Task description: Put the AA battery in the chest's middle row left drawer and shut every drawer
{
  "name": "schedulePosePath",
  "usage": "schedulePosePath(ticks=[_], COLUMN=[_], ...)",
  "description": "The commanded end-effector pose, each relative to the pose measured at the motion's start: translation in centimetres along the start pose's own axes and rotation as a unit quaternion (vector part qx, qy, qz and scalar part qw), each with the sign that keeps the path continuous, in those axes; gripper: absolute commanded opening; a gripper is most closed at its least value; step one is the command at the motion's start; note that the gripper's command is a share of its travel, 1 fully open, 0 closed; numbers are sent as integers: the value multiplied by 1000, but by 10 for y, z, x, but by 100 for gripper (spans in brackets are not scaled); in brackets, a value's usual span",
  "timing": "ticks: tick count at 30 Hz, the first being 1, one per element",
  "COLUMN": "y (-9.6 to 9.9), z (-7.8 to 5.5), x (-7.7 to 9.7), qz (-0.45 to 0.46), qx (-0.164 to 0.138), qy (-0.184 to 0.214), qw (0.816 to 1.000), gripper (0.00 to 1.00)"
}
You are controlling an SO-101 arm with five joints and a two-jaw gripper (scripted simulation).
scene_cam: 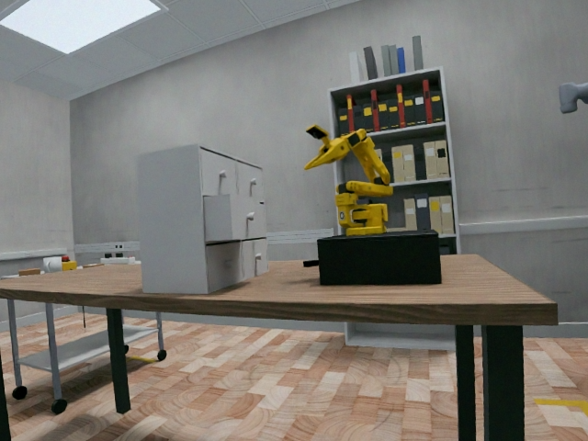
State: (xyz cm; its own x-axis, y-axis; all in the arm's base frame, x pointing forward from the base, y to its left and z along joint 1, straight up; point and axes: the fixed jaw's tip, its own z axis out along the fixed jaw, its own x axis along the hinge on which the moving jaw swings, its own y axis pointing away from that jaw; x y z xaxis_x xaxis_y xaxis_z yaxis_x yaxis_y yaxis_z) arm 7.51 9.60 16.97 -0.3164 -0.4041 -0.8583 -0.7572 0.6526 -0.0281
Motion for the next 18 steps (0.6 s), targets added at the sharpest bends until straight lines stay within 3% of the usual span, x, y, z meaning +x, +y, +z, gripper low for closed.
schedulePosePath(ticks=[1,8,15,17,18], y=[-5,-33,-59,-59,-62], z=[-2,-5,-12,-12,-13], x=[-1,1,6,6,7], qz=[11,69,126,126,134], qx=[19,117,214,214,228], qy=[-5,-1,2,2,2], qw=[1000,991,969,969,964], gripper=[21,21,21,21,21])
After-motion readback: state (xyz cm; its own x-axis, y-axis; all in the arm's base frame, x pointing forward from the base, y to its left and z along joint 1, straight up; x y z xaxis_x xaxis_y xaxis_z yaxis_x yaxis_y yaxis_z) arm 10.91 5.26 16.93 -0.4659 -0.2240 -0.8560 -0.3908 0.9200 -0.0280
